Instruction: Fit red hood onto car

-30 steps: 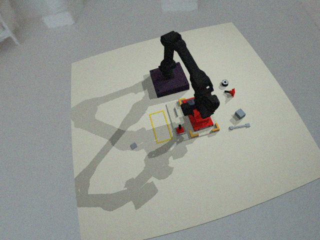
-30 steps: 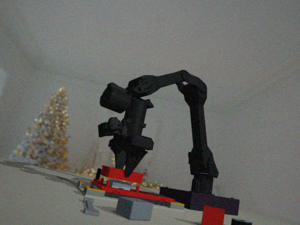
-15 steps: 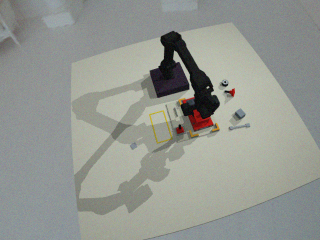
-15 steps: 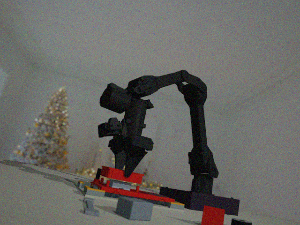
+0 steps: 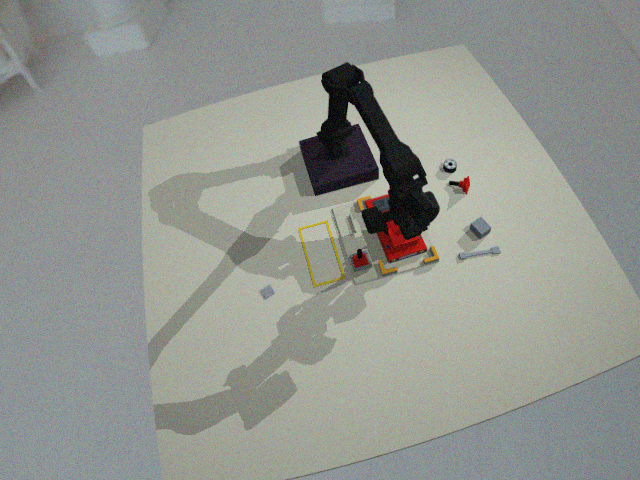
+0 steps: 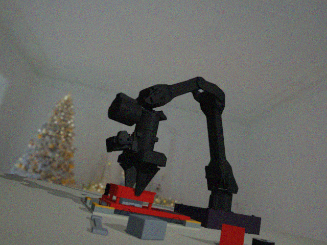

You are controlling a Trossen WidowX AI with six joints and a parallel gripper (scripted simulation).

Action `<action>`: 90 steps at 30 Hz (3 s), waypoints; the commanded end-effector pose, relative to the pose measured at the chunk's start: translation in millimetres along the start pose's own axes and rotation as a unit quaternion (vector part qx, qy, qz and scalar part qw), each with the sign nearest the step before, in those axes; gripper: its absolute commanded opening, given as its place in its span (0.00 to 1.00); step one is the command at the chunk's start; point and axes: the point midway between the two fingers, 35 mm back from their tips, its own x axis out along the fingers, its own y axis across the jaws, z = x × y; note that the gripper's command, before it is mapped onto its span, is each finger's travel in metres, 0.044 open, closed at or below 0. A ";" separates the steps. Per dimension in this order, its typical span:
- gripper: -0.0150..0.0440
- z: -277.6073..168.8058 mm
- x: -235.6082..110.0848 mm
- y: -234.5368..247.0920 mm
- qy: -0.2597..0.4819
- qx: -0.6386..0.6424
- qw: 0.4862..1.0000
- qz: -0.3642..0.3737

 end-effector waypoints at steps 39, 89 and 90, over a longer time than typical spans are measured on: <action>0.70 -0.4 11.0 0.5 0.001 -0.001 1.000 0.001; 1.00 -0.7 -59.9 1.0 -0.002 -0.001 1.000 -0.001; 1.00 -0.7 -59.9 1.0 -0.002 -0.001 1.000 -0.001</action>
